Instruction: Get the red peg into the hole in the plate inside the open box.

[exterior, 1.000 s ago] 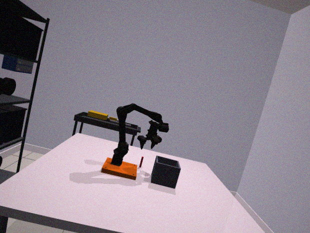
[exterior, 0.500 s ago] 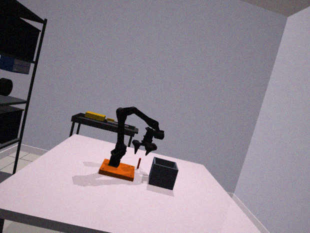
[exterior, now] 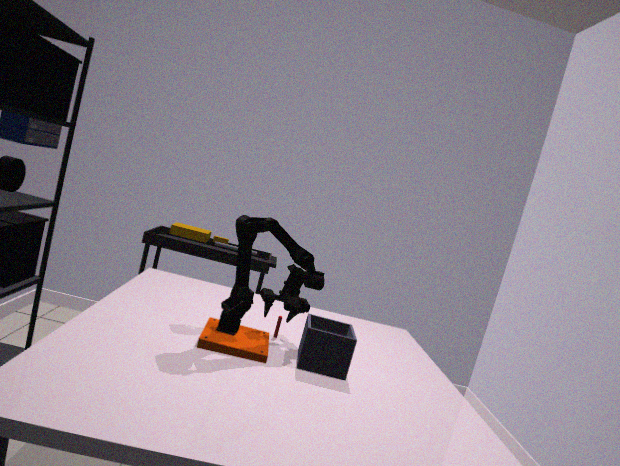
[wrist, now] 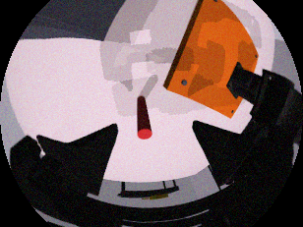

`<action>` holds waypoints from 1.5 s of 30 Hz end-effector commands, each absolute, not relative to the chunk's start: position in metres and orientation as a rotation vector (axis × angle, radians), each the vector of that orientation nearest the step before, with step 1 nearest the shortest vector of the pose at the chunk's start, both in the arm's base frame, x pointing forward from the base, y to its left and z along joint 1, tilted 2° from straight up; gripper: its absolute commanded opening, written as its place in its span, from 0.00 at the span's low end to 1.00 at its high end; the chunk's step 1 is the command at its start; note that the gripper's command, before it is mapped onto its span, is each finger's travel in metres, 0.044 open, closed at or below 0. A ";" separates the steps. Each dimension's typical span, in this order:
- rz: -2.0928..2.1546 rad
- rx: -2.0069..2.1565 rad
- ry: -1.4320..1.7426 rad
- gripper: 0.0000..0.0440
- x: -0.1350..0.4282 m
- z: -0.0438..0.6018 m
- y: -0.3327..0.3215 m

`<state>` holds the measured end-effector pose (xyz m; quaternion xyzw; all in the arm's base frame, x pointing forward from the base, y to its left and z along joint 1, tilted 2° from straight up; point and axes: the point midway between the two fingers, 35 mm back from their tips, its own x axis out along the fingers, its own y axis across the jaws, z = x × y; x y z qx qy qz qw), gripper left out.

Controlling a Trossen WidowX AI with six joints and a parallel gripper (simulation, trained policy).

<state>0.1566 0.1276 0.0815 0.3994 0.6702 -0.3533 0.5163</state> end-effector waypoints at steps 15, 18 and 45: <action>-0.878 0.990 1.581 0.36 0.166 0.051 0.132; -0.861 0.988 1.585 0.18 0.168 0.051 0.135; -0.500 1.185 1.438 0.00 0.214 0.157 0.143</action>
